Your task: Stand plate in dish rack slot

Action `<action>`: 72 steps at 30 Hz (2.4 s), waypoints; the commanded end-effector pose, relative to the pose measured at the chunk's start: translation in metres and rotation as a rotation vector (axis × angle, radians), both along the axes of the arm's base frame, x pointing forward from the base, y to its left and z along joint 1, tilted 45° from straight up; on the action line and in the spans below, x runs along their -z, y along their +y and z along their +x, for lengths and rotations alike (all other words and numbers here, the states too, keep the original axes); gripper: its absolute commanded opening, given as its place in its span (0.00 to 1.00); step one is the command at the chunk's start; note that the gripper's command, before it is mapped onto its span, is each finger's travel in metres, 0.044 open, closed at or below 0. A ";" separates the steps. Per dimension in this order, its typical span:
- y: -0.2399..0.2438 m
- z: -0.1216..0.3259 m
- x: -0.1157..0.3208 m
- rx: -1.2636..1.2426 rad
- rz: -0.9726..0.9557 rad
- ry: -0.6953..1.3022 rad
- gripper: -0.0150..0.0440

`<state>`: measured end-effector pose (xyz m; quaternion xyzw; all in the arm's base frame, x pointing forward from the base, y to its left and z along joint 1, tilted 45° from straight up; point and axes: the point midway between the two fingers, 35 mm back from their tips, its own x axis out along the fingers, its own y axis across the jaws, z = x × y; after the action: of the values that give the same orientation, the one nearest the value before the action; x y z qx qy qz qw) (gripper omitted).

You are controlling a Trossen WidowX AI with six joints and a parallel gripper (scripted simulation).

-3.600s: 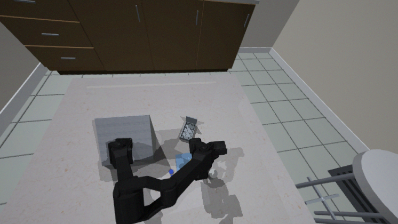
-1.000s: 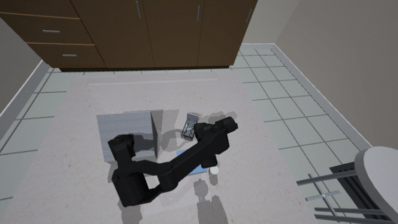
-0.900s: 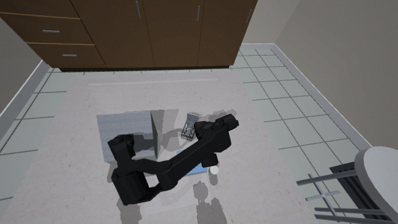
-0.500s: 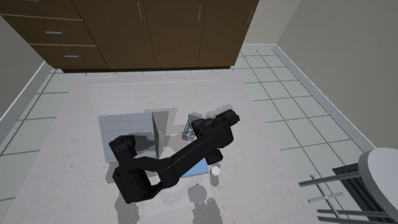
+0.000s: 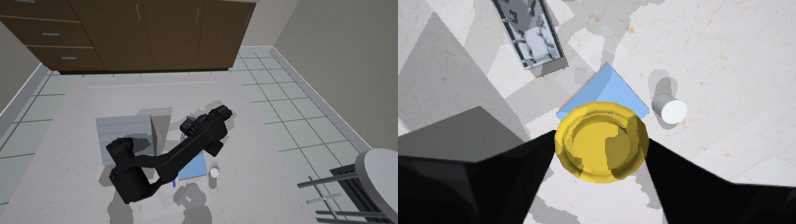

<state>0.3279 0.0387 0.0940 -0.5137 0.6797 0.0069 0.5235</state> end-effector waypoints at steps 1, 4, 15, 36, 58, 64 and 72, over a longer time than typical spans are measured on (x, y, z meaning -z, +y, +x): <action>0.004 -0.004 0.005 -0.095 -0.008 0.097 0.25; 0.007 -0.007 0.009 -0.170 -0.015 0.168 0.25; 0.018 -0.018 0.020 -0.444 -0.041 0.430 0.25; 0.036 -0.041 0.041 -0.964 -0.096 0.931 0.25; 0.048 -0.062 0.058 -1.417 -0.146 1.374 0.25; 0.042 -0.064 0.067 -1.403 -0.069 1.338 0.25; 0.028 -0.067 0.097 -1.357 0.162 1.205 0.25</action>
<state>0.2633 0.0711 0.0070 -0.6869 0.3862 0.6145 -0.0368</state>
